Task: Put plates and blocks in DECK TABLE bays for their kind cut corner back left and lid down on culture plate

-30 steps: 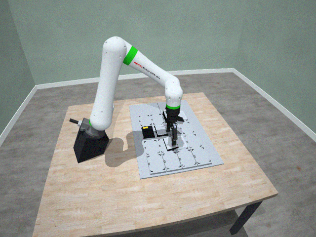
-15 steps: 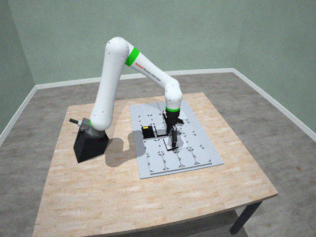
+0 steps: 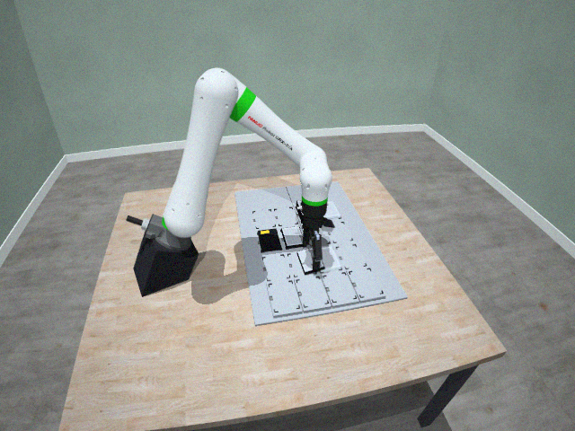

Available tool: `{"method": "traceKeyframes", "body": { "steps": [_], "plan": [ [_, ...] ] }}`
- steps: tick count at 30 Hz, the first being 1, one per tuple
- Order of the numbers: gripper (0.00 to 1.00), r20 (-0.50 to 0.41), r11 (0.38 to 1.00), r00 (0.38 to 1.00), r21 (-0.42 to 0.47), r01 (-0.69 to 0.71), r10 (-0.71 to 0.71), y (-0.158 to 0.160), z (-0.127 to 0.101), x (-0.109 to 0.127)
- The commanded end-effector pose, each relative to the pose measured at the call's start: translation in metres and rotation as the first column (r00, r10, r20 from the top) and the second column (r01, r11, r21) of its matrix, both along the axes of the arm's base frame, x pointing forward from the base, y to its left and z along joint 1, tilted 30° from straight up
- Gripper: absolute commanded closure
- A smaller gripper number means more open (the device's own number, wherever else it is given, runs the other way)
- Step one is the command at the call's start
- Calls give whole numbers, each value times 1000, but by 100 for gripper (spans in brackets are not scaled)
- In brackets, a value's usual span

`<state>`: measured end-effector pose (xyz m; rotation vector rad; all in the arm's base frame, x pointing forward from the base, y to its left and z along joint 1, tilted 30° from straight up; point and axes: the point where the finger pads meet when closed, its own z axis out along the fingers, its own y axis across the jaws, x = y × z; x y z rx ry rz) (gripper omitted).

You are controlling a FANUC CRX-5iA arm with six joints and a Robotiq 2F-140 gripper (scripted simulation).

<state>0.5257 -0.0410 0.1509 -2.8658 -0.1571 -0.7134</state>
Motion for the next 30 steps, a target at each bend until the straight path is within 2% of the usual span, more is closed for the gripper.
{"method": "traceKeyframes", "body": {
  "steps": [1, 12, 30],
  "plan": [
    [0, 2, 1000, 1000, 0, 0, 0, 0, 1, 0],
    [0, 2, 1000, 1000, 0, 0, 0, 0, 1, 0],
    [0, 1, 1000, 1000, 0, 0, 0, 4, -17, 9]
  ]
}}
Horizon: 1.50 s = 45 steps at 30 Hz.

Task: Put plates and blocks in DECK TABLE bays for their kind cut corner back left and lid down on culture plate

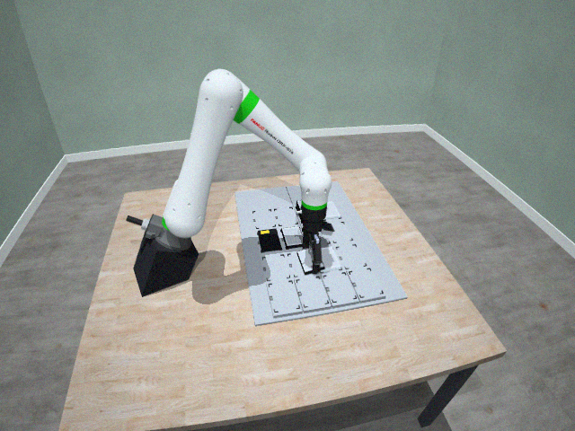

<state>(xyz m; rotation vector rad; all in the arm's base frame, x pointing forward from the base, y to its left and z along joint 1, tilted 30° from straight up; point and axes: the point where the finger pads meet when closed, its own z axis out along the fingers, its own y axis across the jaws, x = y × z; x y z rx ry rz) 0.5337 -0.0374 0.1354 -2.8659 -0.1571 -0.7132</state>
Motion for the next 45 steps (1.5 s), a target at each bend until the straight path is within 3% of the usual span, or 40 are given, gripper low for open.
{"method": "traceKeyframes", "body": {
  "steps": [1, 45],
  "plan": [
    [0, 2, 1000, 1000, 0, 0, 0, 0, -1, 1],
    [10, 2, 1000, 1000, 0, 0, 0, 0, -1, 1]
  ]
}}
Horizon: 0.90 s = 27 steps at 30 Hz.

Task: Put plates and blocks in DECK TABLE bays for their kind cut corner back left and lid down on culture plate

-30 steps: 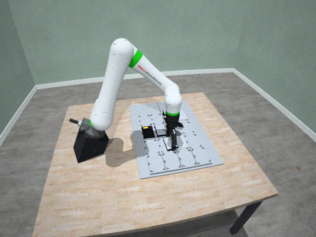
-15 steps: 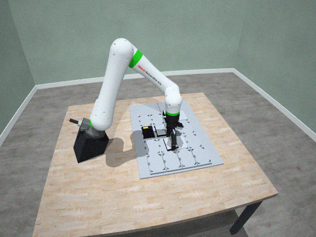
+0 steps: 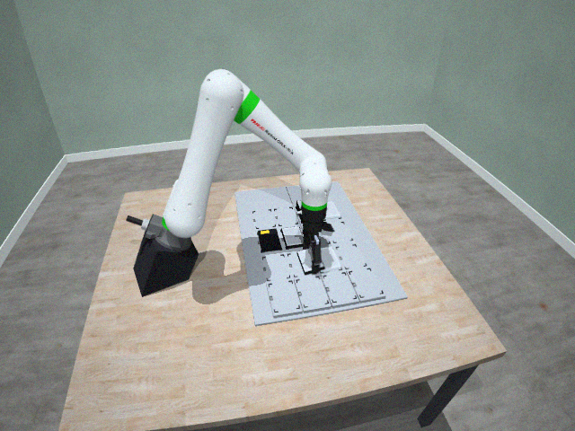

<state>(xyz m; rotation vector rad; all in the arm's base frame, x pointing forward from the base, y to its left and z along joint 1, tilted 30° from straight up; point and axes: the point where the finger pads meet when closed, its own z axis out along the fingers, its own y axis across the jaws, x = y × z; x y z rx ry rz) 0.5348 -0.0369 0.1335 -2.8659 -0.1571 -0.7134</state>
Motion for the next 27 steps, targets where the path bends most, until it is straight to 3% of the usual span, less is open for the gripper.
{"method": "traceKeyframes", "body": {
  "steps": [1, 27],
  "plan": [
    [10, 1, 1000, 1000, 0, 0, 0, 0, 1, 0],
    [12, 1, 1000, 1000, 0, 0, 0, 0, 1, 0]
  ]
}}
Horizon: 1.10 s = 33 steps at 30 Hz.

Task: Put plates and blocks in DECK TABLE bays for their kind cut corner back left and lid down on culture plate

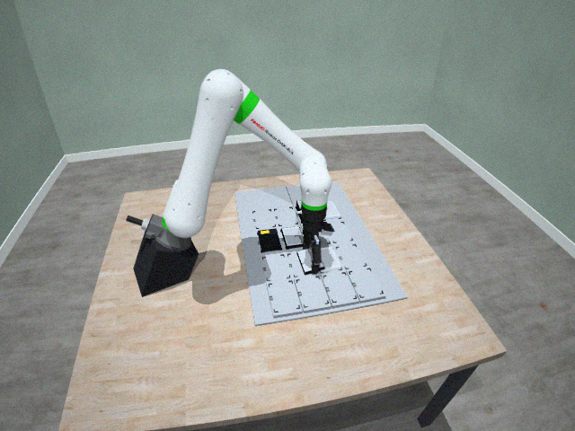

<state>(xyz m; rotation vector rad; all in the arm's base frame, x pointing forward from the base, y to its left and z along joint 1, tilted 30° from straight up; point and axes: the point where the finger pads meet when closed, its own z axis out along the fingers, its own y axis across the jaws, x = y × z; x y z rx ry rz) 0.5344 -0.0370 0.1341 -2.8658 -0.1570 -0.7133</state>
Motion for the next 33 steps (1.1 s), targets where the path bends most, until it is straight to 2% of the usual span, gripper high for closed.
{"method": "traceKeyframes", "body": {
  "steps": [1, 33],
  "plan": [
    [12, 2, 1000, 1000, 0, 0, 0, 0, 1, 0],
    [14, 2, 1000, 1000, 0, 0, 0, 0, 1, 0]
  ]
}}
